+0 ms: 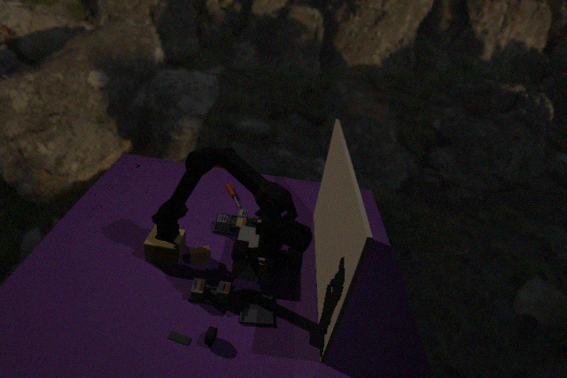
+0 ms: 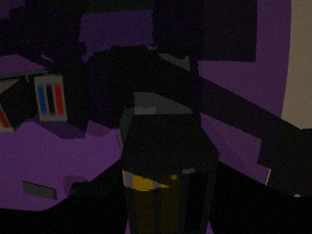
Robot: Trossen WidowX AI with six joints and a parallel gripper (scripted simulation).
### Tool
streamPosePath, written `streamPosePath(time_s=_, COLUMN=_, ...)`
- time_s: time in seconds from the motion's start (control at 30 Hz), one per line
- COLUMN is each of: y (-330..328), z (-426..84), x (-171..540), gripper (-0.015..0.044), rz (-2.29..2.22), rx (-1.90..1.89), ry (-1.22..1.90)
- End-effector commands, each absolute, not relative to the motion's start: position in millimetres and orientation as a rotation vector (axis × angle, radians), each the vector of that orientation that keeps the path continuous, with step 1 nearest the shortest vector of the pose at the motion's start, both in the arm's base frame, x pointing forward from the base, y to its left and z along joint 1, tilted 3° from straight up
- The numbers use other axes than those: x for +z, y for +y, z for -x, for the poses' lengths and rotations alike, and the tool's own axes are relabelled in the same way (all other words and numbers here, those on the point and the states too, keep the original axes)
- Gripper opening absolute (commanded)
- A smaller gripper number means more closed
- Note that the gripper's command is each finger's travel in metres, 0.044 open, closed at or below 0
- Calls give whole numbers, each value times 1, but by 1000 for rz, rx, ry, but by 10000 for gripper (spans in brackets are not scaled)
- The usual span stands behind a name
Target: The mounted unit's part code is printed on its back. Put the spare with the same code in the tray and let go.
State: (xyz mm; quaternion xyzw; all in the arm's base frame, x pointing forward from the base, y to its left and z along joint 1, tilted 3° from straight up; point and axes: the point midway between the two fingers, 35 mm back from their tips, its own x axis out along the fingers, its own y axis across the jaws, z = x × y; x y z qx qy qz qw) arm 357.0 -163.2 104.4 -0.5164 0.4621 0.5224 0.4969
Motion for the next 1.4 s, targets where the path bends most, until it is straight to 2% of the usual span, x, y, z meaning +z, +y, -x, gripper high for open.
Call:
streamPosePath(time_s=0.0, y=-163, z=-357, x=99, gripper=0, rz=1252, rx=1269, ry=1116)
streamPosePath(time_s=1.37, y=-162, z=-361, x=60, gripper=0, rz=1252, rx=1269, ry=1116)
